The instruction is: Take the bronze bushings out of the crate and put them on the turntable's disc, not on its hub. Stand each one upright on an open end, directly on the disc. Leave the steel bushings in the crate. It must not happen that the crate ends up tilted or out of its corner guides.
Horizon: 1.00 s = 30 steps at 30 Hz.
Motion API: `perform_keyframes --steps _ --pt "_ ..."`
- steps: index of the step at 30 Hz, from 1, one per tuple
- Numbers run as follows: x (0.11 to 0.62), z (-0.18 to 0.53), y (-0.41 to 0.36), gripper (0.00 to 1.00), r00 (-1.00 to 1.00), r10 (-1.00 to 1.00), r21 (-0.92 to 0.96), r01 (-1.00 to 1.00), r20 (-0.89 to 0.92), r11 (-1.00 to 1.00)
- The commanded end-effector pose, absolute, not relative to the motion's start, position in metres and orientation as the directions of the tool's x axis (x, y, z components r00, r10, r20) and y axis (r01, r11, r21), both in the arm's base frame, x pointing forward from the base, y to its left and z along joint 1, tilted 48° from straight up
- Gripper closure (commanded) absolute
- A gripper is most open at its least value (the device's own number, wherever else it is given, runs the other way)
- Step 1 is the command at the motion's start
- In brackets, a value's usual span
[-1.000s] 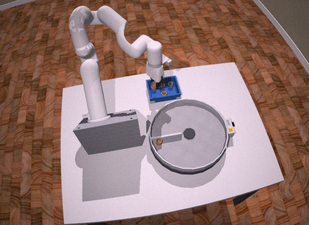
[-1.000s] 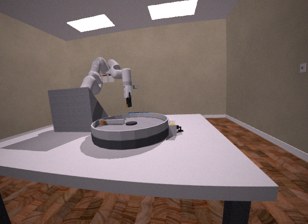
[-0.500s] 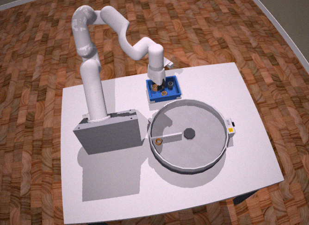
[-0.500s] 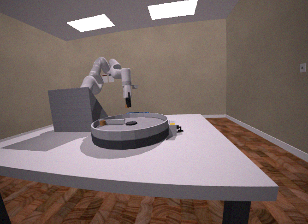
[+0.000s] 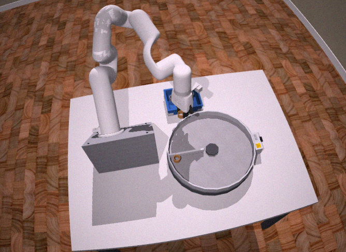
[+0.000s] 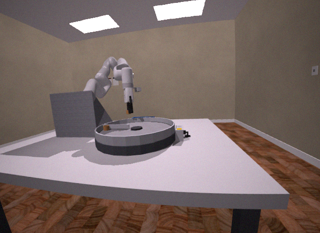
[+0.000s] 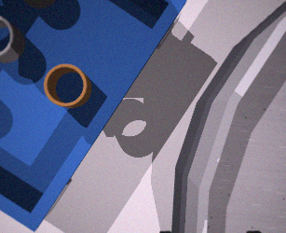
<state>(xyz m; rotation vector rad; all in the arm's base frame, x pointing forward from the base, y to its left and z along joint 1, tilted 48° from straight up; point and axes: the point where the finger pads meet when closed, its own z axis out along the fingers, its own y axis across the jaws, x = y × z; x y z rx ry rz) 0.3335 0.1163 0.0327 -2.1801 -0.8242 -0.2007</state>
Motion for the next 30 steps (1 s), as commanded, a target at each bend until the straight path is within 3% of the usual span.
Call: perform_keyframes --steps 1,18,30 --pt "0.352 -0.012 0.080 1.00 0.775 0.495 -0.622 0.620 0.393 -0.479" --pt "0.392 -0.132 -0.025 1.00 0.775 0.495 -0.622 0.620 0.393 -0.479" --pt "0.402 -0.161 -0.051 1.00 0.775 0.495 -0.622 0.620 0.393 -0.479"
